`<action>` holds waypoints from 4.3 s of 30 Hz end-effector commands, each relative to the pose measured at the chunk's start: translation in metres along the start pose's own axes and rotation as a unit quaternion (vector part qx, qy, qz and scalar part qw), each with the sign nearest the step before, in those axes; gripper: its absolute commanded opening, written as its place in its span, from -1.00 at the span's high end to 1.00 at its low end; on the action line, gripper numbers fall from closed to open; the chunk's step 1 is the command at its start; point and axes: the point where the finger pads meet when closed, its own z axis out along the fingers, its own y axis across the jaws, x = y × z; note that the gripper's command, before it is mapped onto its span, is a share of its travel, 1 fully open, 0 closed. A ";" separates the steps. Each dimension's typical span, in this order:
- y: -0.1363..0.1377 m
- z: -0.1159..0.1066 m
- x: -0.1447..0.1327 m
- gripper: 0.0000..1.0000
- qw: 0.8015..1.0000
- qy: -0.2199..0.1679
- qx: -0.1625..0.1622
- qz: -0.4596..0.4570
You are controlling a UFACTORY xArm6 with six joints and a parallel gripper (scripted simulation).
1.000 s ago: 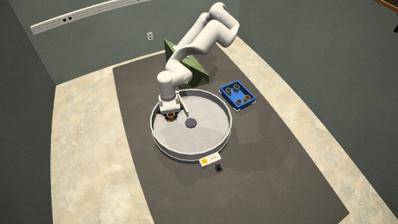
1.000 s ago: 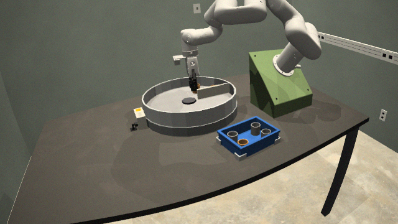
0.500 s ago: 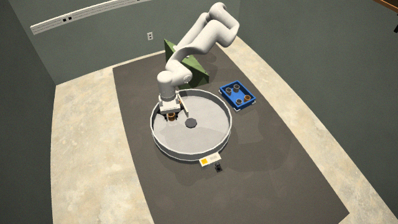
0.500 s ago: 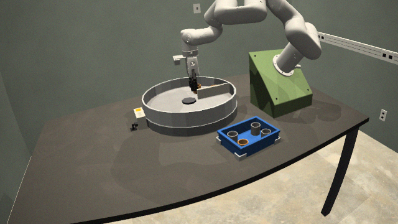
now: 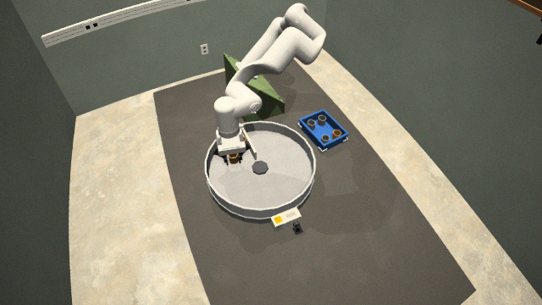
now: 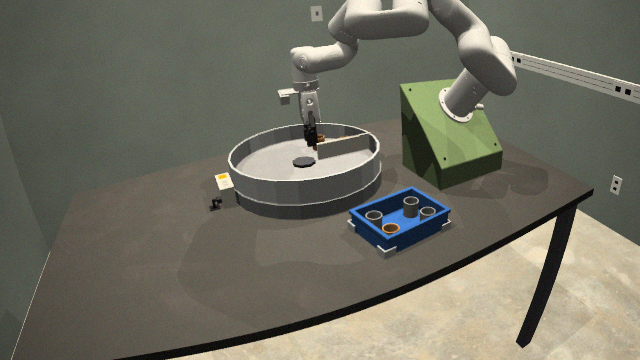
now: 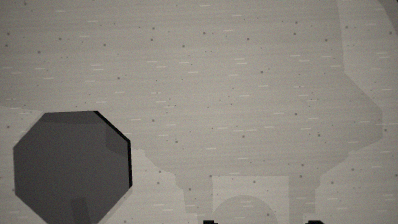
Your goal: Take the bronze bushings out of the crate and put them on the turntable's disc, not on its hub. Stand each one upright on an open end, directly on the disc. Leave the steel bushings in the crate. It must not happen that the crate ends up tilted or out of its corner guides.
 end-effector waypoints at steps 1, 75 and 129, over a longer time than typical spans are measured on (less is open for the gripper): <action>0.000 -0.002 0.002 0.02 1.000 0.002 -0.001 -0.001; -0.283 -0.058 -0.059 0.04 0.949 0.001 0.000 -0.315; -0.466 -0.060 -0.095 0.04 0.882 0.001 -0.002 -0.472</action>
